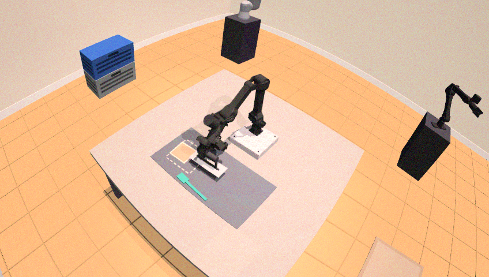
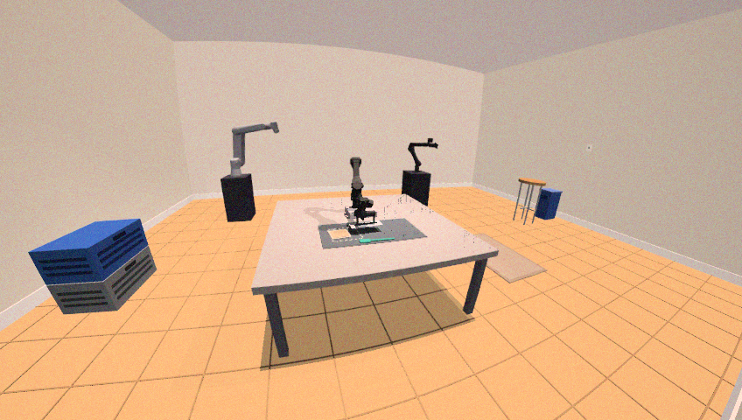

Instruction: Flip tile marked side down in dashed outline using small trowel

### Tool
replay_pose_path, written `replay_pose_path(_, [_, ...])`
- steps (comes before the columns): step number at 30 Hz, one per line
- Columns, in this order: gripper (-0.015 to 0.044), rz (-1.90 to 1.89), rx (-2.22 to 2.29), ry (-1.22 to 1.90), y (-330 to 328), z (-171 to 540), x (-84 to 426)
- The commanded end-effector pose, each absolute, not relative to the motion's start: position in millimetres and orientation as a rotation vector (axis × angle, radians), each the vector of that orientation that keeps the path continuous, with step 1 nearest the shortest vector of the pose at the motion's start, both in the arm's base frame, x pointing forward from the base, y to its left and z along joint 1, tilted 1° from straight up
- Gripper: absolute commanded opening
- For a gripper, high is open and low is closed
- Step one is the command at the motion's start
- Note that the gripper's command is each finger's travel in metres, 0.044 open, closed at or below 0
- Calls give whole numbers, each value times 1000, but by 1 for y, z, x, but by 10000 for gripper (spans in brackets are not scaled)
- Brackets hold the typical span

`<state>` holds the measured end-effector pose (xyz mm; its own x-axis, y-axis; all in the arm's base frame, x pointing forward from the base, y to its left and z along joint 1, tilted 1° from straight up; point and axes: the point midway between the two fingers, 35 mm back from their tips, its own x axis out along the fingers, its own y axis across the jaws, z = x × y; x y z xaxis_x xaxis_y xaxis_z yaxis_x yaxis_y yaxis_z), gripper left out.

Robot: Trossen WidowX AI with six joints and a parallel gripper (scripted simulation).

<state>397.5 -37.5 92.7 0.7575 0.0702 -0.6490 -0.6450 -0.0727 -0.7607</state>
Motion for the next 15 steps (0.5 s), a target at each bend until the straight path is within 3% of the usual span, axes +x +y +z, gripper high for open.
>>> replay_pose_path(1, [0, 607, -1551, 461, -21, 112, 399])
replay_pose_path(15, [0, 605, -1566, 451, 32, 145, 386])
